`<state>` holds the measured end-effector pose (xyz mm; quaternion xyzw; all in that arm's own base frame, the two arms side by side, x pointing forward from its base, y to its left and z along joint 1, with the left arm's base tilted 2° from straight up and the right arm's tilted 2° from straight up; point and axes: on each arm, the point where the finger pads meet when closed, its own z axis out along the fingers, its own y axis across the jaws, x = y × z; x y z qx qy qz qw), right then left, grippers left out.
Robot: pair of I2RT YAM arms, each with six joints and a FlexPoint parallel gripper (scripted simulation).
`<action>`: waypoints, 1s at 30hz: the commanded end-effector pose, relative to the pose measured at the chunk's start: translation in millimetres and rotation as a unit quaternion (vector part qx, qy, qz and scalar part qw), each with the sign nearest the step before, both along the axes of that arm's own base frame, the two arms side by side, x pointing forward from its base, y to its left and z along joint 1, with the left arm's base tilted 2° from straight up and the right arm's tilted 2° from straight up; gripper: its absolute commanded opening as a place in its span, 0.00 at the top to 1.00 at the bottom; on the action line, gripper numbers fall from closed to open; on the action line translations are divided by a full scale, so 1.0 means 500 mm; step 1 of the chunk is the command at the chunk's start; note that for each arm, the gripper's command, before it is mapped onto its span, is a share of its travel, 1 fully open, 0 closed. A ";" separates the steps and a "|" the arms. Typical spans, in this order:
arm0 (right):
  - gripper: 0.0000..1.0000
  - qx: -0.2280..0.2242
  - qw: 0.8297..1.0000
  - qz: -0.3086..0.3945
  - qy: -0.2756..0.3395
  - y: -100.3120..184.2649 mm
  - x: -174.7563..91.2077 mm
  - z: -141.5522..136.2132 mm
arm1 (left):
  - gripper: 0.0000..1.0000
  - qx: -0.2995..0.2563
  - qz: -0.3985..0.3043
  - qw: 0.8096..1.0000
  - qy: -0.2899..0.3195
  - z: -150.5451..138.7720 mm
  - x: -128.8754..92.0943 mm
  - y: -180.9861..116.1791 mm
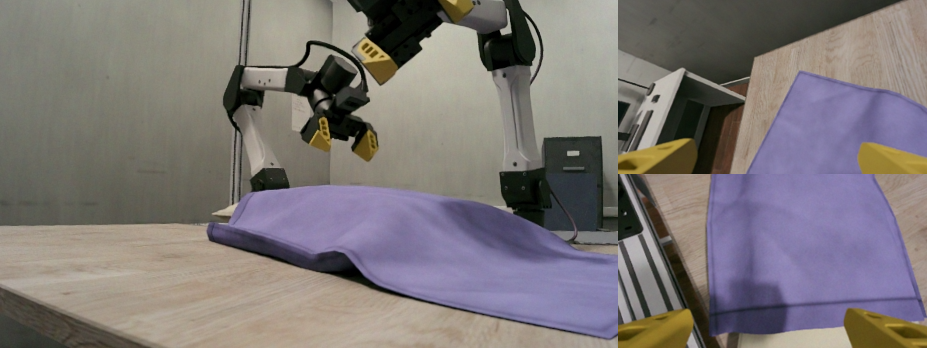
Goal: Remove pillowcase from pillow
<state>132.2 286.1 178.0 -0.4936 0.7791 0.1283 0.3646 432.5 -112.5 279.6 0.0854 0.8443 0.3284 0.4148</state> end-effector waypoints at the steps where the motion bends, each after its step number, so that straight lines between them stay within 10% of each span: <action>1: 0.00 0.009 1.000 0.001 -0.003 0.005 -0.001 0.012 | 0.00 -0.005 0.000 1.000 -0.008 0.011 -0.001 -0.001; 30: 0.00 0.011 1.000 0.002 -0.004 0.012 -0.007 0.096 | 0.00 -0.005 0.000 1.000 -0.008 0.011 -0.001 -0.001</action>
